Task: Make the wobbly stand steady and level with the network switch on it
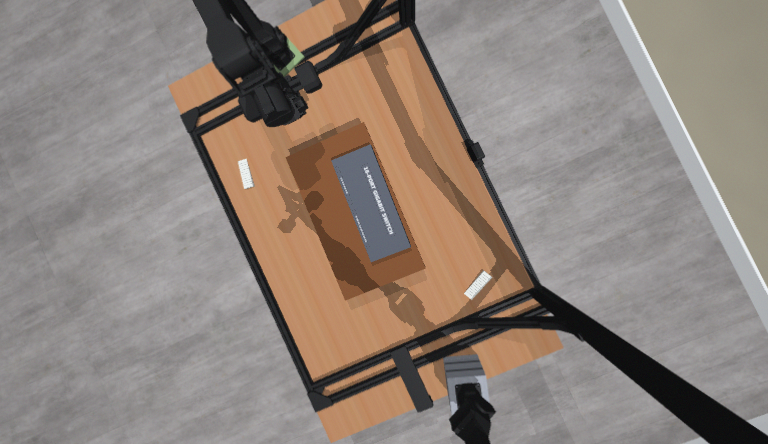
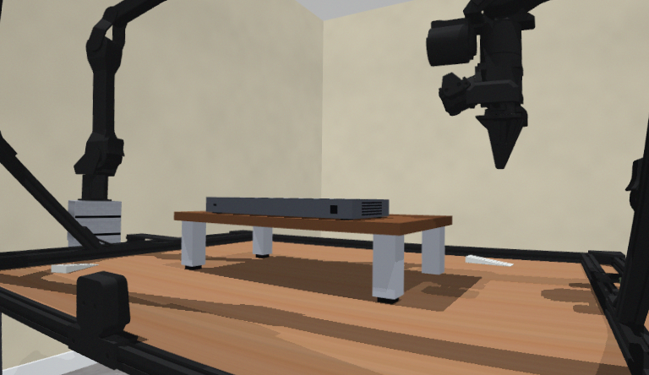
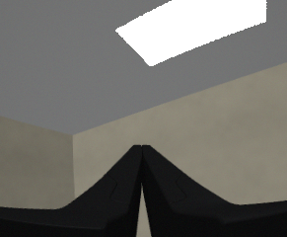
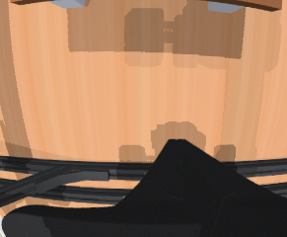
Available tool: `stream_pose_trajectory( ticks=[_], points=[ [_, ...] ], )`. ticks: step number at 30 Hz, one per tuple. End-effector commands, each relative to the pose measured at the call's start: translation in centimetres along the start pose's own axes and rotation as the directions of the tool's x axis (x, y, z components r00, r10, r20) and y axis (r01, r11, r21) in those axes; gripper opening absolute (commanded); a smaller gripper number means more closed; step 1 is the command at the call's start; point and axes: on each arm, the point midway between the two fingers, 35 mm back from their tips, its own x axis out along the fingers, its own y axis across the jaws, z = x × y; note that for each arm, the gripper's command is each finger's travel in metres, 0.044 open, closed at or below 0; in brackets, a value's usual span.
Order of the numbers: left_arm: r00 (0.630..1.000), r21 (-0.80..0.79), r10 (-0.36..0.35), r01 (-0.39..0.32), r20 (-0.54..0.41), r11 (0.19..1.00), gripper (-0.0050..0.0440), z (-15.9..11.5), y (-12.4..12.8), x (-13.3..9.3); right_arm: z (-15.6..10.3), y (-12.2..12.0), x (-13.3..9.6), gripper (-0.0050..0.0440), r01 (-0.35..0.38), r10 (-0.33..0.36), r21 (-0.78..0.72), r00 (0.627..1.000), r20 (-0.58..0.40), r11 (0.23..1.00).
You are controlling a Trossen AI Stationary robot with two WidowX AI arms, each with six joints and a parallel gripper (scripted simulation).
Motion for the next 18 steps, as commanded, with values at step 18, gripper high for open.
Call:
stream_pose_trajectory(
  ticks=[18],
  points=[
    [0.861, -0.097, 0.081, -0.038, 0.502, 0.995, 0.0, 18.4, 3.0, -6.6, 0.0, 0.0, 0.0, 0.0, 0.0, 0.0, 0.0, 1.0, 0.0, 1.0]
  ],
)
